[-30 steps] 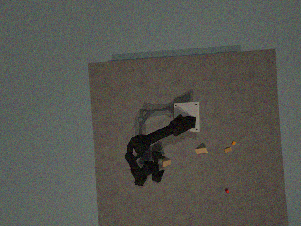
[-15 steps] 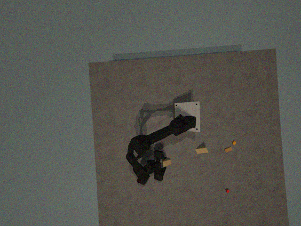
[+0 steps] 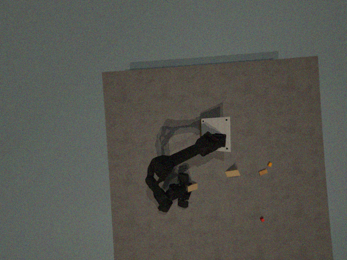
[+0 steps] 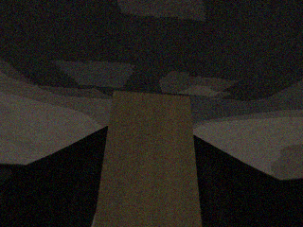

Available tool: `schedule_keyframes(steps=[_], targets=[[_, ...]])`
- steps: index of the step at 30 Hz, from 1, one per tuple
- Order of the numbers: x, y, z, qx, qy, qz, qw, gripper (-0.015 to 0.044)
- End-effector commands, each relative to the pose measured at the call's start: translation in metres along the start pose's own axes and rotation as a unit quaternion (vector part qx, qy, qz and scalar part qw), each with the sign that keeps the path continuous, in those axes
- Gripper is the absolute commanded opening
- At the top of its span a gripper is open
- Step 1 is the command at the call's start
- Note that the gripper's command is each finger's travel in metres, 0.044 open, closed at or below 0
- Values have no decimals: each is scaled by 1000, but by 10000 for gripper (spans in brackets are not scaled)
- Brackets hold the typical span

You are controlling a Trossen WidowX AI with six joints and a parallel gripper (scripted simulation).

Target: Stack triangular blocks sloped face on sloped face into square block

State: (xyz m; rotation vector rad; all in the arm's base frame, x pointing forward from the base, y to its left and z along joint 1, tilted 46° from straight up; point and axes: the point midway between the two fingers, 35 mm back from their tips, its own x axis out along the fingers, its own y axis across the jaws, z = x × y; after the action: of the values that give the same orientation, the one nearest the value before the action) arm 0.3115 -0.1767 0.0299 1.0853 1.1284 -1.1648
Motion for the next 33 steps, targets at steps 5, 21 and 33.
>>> schedule_keyframes(steps=[5,21,33], targets=[[-2,0,-2,0,0,0,1000,0],[-2,0,-6,-2,-33,0,999,0],[-2,0,-29,-2,-189,0,982,0]])
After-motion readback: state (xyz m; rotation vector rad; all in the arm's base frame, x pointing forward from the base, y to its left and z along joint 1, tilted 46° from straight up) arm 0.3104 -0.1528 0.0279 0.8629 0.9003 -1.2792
